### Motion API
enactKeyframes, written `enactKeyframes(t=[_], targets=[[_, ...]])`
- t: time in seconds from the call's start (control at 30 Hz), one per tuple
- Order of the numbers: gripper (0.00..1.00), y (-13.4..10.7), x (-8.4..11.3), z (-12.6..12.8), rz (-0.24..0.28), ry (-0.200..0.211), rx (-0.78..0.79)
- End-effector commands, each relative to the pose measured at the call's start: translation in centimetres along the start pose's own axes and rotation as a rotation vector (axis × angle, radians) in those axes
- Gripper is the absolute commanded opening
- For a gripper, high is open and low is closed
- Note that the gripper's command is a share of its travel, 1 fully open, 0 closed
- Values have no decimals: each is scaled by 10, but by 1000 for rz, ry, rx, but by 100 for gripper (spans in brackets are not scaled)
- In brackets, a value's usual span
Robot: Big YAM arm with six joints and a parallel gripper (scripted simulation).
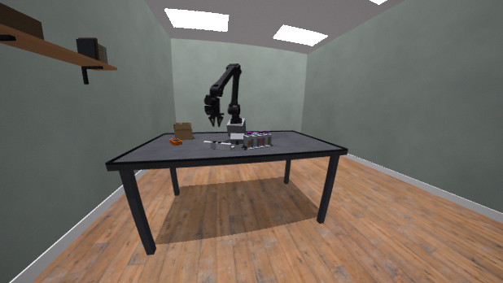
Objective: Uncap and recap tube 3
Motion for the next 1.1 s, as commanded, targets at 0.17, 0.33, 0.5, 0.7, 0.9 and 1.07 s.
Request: enactKeyframes(t=[0.17,0.33,0.5,0.7,0.9,1.07], targets=[[47,10,8,-1,-18,0,-3],[0,-10,5,5,0,0,101],[0,-35,-3,19,-19,-2,407],[0,-72,-13,35,-19,1,551],[0,-110,-23,52,-18,4,528],[0,-139,-31,66,-17,6,527]])
Point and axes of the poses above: the point where the finger pads meet when closed, its own x axis back along the fingers, its own z axis across the jaws, y = z × x, the point moved 2 cm from there along x, back along the fingers, and after that the axes turned 4 degrees about -x, right-handed, at the moved point
